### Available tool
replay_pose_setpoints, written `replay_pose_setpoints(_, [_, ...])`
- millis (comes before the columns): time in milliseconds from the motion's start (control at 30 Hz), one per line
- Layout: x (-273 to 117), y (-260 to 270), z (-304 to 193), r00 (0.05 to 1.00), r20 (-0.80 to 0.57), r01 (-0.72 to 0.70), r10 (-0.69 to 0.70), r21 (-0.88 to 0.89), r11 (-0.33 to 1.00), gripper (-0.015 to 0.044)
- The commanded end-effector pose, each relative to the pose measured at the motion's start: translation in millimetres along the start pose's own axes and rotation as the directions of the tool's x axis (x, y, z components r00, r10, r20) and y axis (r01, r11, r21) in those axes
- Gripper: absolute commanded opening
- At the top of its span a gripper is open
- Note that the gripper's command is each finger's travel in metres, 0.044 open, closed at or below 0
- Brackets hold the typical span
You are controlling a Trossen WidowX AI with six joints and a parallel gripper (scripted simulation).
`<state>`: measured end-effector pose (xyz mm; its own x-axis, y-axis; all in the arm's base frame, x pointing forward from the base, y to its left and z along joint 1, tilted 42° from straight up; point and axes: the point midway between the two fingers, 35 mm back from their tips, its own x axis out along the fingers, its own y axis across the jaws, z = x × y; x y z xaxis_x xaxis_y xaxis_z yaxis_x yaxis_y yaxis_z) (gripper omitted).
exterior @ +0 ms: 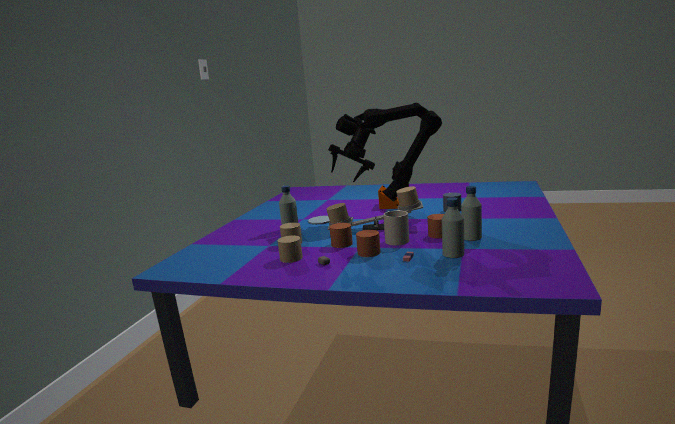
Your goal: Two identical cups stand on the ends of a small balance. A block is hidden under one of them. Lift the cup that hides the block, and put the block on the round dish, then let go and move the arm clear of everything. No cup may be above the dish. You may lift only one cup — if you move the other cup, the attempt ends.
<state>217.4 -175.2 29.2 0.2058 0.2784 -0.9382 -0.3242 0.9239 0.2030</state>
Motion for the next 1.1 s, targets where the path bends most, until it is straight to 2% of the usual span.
replay_pose_setpoints(0, [-11,13,5,0.993,0.086,-0.081,0.079,0.023,0.996,0.044])
replay_pose_setpoints(333, [-46,46,22,0.909,0.334,-0.295,0.251,0.088,0.951,0.044])
replay_pose_setpoints(667, [-94,63,42,0.747,0.592,-0.461,0.303,0.132,0.878,0.044])
replay_pose_setpoints(867, [-97,63,43,0.736,0.605,-0.471,0.303,0.136,0.872,0.044])
replay_pose_setpoints(1067, [-84,52,45,0.781,0.524,-0.51,0.338,0.224,0.83,0.044])
